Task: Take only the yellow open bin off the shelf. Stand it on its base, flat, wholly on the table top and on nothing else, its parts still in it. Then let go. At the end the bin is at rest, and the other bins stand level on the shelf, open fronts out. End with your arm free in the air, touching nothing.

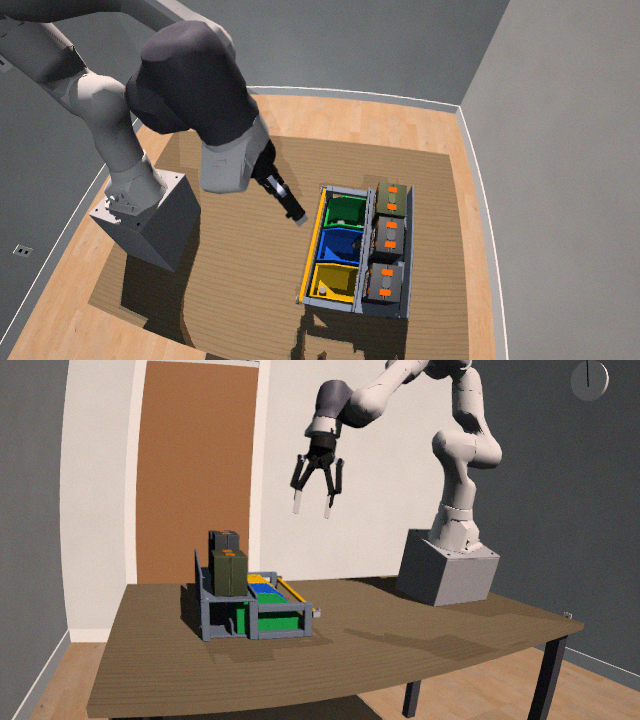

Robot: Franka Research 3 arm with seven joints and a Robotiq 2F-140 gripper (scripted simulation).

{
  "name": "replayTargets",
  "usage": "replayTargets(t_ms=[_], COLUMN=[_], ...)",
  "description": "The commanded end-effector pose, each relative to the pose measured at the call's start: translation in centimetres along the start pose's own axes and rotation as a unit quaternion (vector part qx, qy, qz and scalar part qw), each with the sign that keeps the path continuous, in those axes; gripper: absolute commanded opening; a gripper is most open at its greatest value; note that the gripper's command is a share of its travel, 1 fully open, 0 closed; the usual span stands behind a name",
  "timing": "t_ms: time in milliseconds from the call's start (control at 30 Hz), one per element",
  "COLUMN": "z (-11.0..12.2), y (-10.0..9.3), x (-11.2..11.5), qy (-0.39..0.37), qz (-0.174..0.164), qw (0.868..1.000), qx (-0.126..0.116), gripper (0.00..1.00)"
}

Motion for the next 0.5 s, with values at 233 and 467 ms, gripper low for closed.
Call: replayTargets(t_ms=[233,467], z=[-0.02,-0.02], y=[0.08,0.08], x=[0.11,0.11], qy=[-0.133,-0.133], qz=[0.016,0.016], qw=[0.99,0.99], qx=[0.03,0.03], gripper=[0.57,0.57])
Point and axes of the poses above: the point where the finger pads meet when closed, its own y axis out along the fingers, its own z axis across the jaws, x = y × z, the point moved 6 cm from there along -y, back along the fingers, and after that the axes turned 14 degrees about -y, right-handed, at the moved point
